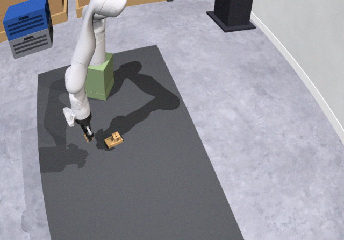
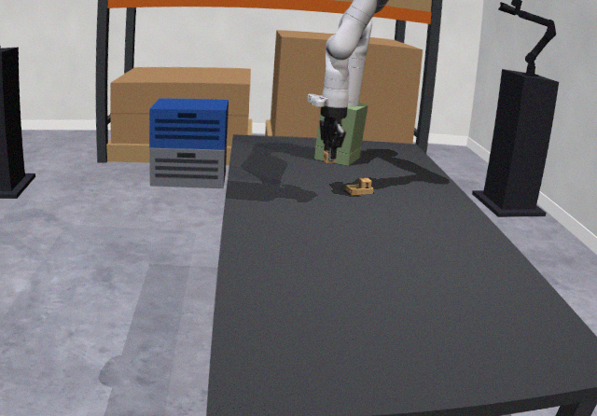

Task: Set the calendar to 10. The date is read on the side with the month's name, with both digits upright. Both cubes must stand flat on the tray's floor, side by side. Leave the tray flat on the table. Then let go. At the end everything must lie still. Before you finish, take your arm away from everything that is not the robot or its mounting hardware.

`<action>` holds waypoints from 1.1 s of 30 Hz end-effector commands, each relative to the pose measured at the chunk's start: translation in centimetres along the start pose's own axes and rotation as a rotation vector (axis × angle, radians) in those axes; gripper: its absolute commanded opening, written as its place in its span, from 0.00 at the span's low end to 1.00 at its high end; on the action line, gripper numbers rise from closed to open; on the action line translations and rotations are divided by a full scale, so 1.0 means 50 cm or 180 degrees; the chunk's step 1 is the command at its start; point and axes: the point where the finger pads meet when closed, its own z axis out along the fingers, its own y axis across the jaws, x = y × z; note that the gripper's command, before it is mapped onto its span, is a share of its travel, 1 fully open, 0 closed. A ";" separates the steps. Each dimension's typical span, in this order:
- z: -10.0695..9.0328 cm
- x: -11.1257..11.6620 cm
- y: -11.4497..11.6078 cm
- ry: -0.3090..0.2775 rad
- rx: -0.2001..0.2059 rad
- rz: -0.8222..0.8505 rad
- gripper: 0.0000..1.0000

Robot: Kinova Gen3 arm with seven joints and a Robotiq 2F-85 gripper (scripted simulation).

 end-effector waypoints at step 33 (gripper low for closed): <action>0.015 -0.001 -0.001 -0.0014 -0.0010 0.0039 0.26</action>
